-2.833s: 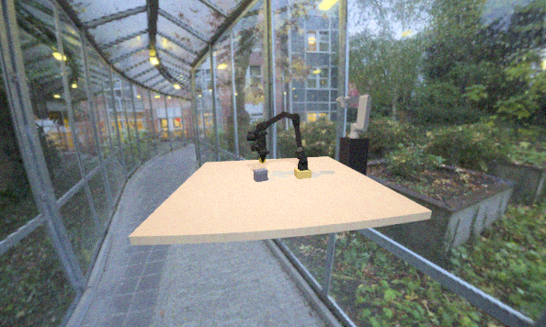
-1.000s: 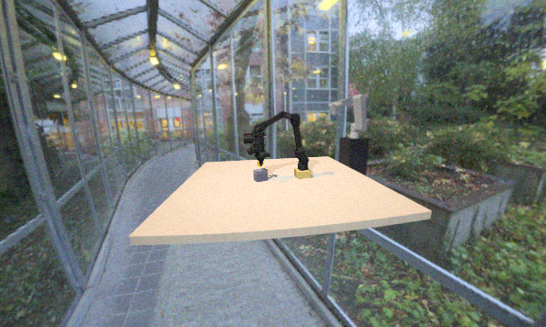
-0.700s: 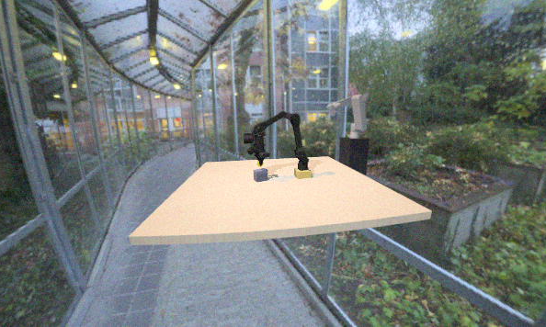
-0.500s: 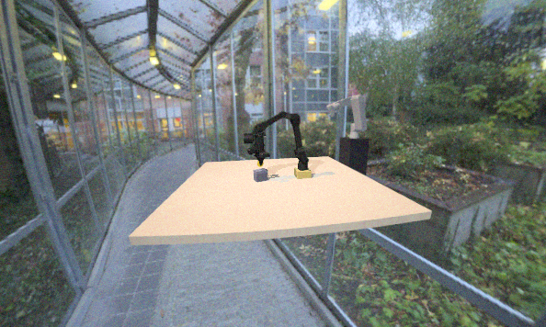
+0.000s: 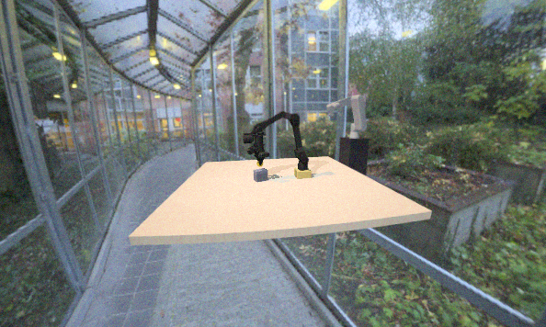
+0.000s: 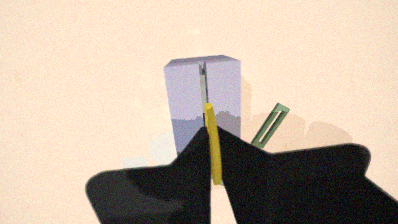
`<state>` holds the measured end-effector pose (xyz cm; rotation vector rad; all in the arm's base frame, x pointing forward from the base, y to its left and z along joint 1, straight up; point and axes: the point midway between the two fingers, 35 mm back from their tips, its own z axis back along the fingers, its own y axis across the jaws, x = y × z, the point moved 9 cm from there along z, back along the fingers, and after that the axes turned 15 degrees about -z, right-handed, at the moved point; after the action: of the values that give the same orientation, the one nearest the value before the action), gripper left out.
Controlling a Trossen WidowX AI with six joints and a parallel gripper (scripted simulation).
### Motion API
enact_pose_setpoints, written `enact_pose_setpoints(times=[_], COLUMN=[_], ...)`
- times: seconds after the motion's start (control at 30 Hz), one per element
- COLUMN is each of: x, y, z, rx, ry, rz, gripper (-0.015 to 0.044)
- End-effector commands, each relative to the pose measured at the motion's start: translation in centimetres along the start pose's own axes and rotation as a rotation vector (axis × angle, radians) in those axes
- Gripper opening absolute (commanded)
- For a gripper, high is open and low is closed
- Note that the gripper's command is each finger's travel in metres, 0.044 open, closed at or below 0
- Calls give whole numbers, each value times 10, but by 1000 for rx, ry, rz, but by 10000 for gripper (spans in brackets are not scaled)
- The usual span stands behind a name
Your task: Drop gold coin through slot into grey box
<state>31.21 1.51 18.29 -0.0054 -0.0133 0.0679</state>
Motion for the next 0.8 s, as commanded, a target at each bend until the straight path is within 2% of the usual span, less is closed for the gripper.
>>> enact_pose_setpoints(times=[0.0, 0.77], x=[-1, -1], y=[0, -1], z=[-1, -11], rx=[0, 0], ry=[1, 1], rz=[0, 4], gripper=[0, 0])
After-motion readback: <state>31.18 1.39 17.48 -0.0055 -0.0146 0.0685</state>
